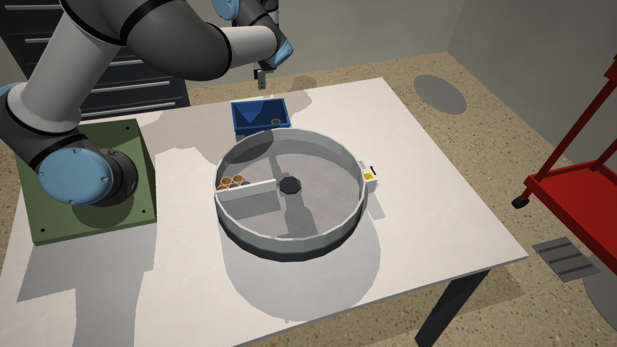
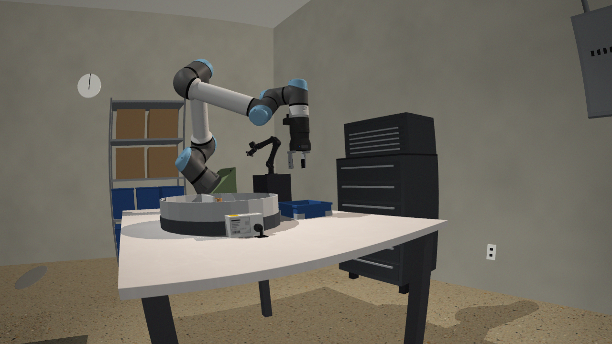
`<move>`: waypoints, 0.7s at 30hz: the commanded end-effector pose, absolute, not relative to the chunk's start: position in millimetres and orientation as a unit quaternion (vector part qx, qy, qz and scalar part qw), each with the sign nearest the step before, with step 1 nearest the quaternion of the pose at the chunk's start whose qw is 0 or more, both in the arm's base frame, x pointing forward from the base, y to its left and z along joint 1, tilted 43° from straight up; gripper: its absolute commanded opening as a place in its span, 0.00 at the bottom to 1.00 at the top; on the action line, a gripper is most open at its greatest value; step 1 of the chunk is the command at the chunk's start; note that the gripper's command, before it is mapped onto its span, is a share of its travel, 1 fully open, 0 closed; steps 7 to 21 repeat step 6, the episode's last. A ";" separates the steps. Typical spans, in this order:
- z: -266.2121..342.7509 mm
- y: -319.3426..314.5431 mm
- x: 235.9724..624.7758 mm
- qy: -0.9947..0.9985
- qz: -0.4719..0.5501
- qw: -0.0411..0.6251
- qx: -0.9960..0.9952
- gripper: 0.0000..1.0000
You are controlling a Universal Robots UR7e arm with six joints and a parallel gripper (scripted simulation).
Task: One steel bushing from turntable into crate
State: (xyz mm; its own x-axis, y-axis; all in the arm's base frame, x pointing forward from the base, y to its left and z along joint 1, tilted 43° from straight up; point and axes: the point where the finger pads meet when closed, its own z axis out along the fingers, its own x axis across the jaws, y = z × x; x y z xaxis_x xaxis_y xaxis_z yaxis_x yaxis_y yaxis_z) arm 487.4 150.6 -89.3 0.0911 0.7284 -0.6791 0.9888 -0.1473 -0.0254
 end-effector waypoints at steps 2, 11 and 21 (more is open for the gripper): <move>-88.9 151.1 487.8 0.612 -0.283 0.229 0.702 1.00; -88.9 151.1 487.8 0.612 -0.283 0.229 0.702 1.00; -88.9 151.1 487.8 0.612 -0.283 0.229 0.702 1.00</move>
